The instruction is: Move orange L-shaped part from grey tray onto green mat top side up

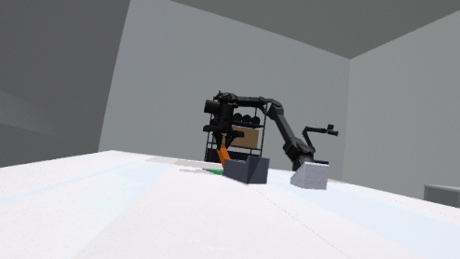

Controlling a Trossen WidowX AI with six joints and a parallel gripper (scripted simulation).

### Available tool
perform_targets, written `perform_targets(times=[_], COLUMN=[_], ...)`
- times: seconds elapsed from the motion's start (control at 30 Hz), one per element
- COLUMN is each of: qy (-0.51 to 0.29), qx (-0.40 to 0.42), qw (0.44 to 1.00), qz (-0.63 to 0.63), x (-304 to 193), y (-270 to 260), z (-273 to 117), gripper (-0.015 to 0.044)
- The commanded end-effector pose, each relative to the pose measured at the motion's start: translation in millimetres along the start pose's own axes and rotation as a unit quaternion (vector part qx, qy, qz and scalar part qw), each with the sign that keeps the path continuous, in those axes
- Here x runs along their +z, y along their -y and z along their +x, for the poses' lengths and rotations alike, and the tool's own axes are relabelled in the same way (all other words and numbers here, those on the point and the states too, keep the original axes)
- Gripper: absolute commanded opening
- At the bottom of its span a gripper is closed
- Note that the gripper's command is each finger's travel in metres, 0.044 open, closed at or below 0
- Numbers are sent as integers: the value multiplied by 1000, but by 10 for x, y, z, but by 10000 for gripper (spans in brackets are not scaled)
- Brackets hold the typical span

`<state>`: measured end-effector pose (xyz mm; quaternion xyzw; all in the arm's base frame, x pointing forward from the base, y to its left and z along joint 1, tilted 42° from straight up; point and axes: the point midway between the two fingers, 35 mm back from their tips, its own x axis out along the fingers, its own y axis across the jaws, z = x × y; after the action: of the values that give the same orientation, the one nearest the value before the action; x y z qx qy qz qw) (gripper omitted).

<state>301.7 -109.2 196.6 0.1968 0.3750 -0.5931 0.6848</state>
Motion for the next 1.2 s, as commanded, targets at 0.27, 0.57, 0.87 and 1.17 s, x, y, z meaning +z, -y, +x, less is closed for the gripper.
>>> perform_targets(times=[0.27,0.57,0.87,1.17], qy=[3,1,3,14], qx=[1,-1,4,32], qw=[1000,1000,1000,998], qz=[0,0,-7,-50], x=[10,5,6,-8], y=[15,11,-4,35], z=[180,201,63,-682], gripper=[0,79,315,400])
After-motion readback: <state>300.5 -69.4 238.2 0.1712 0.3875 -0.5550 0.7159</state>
